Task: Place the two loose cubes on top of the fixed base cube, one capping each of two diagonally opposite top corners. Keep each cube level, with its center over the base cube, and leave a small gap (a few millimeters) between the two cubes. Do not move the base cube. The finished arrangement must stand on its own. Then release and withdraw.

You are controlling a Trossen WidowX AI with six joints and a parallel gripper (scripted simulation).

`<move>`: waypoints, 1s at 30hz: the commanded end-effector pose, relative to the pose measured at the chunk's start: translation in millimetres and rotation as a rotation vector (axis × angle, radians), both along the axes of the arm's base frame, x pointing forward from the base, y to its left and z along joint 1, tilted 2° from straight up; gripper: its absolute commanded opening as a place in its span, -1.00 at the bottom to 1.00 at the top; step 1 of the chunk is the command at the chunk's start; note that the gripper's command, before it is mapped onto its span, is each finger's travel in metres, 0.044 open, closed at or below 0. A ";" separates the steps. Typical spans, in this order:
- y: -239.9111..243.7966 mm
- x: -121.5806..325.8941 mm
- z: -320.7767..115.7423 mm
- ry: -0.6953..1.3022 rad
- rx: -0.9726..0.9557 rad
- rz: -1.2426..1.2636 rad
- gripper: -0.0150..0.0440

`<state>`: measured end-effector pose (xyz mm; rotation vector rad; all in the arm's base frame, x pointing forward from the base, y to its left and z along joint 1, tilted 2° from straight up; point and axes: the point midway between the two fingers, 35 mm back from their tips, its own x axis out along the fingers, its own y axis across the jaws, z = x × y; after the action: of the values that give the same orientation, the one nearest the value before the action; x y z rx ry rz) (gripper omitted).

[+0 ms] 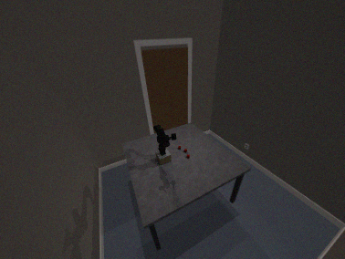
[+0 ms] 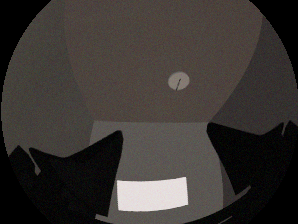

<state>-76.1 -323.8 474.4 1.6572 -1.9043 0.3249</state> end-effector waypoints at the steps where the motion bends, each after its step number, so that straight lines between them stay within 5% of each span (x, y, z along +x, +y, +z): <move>1: -0.7 0.5 -0.5 0.002 0.003 0.000 0.78; 5: -16.5 14.4 -12.4 0.043 0.066 0.010 0.42; 19: -85.9 144.1 -111.3 0.476 0.461 0.167 0.41; 30: -75.0 263.6 -204.3 0.981 0.658 0.399 0.41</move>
<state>155.3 -407.7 293.0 2.0424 -1.1344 -0.8061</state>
